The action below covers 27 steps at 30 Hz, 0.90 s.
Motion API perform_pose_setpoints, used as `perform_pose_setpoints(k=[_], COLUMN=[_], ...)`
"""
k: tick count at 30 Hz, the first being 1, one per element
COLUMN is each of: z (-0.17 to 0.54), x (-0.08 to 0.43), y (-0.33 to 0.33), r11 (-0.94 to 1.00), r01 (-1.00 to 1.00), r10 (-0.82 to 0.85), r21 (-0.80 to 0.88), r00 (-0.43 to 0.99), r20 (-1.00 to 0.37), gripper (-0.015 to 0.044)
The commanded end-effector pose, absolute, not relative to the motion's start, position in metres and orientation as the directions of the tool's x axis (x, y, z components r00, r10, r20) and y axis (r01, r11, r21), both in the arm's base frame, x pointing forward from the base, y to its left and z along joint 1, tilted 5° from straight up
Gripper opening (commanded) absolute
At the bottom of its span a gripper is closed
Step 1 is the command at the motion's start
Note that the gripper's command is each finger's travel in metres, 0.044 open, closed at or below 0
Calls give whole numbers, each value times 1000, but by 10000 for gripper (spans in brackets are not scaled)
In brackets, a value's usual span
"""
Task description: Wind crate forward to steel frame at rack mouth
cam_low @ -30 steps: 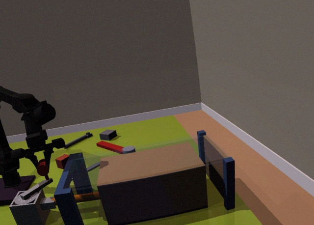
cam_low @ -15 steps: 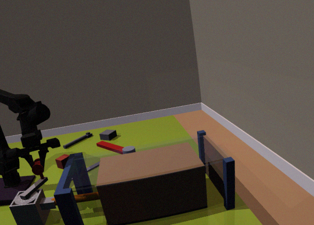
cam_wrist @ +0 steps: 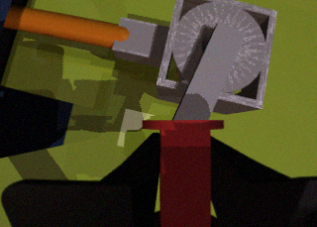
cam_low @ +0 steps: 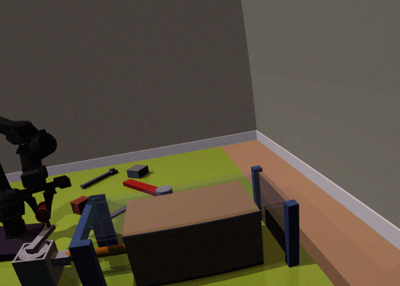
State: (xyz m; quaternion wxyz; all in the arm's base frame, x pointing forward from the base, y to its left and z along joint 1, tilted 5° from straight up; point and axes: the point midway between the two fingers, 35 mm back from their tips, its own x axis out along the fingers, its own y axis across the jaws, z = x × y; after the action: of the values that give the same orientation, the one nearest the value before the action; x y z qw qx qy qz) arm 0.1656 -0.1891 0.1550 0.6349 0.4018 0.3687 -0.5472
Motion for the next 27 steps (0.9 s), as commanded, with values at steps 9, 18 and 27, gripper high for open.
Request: perform_pose_setpoints(k=[9, 18, 27], z=[150, 149, 148], x=[139, 127, 114], y=[-182, -183, -184], r11=[73, 73, 73], r01=[994, 994, 994], r10=[-387, -387, -387], r21=[79, 78, 76], r00=[101, 100, 99], r20=[-916, -917, -917], gripper=[0, 0, 0])
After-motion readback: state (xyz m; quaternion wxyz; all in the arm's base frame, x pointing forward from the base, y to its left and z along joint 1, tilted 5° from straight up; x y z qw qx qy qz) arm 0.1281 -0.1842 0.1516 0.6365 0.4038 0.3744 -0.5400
